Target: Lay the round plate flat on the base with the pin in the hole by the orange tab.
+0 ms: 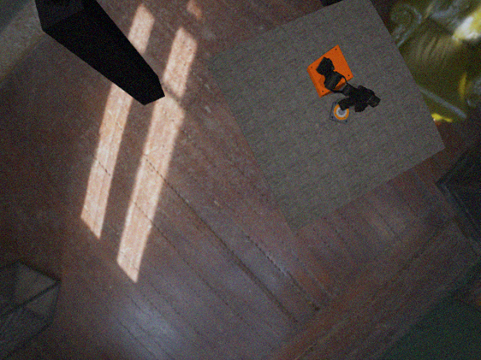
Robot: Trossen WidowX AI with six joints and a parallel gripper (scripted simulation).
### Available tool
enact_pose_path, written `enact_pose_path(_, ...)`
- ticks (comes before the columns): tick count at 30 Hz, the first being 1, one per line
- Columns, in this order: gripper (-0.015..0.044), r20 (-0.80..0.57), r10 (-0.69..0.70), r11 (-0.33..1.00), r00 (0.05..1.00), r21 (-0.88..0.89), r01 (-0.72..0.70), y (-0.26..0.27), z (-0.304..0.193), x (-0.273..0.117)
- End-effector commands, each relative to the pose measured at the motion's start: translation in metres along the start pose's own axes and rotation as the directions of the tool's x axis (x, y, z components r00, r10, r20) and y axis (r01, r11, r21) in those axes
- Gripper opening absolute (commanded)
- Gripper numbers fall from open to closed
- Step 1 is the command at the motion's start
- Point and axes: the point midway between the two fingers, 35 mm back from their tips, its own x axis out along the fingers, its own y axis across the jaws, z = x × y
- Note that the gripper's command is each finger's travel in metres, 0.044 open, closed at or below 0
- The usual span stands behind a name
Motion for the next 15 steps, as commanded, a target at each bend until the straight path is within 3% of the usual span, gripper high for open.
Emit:
enact_pose_path(1,0.0000,-0.006,-0.005,1.000,1.000,0.000,0.005,-0.003,-0.005,0.002)
enact_pose_path(7,0.0000,-0.006,-0.004,1.000,1.000,-0.001,0.004,-0.004,-0.006,0.000)
enact_pose_path(15,0.0000,-0.006,-0.003,1.000,1.000,-0.001,0.003,-0.003,-0.009,-0.038)
